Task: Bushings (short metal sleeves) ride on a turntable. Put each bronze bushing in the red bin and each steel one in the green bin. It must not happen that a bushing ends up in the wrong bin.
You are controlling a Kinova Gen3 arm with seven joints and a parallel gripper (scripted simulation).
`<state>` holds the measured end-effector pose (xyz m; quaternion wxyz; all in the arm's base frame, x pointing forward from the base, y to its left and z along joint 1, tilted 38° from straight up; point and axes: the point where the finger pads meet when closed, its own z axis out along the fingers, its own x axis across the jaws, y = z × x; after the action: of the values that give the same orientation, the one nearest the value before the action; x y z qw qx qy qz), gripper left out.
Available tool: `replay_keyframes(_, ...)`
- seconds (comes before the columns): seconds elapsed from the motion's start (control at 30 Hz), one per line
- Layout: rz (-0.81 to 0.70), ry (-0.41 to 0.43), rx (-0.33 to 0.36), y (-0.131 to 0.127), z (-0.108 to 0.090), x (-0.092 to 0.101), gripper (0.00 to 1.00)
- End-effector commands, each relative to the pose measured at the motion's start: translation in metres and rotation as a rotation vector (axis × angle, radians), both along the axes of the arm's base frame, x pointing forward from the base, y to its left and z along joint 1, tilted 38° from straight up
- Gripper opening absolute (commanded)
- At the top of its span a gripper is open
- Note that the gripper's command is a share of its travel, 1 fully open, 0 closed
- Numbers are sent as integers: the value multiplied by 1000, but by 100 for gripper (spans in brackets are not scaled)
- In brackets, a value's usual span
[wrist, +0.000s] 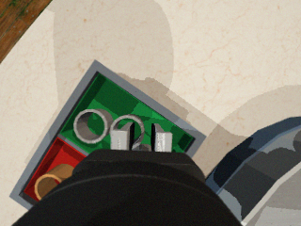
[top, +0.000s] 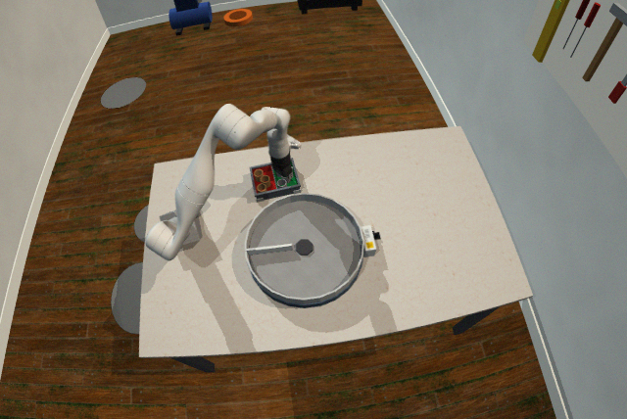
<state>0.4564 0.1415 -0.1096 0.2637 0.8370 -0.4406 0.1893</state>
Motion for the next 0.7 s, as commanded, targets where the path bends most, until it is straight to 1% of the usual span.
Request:
replay_keyframes(0.0, -5, 2, 6, 7, 3, -3, 47)
replay_keyframes(0.23, -5, 2, 6, 7, 3, -3, 47)
replay_keyframes(0.27, 0, 0, 3, 10, 11, -1, 47)
replay_keyframes(0.4, -2, 1, 5, 37, 46, -5, 47)
replay_keyframes(0.57, -2, 1, 5, 37, 46, -5, 47)
replay_keyframes(0.67, -4, 2, 5, 57, 73, -7, 47)
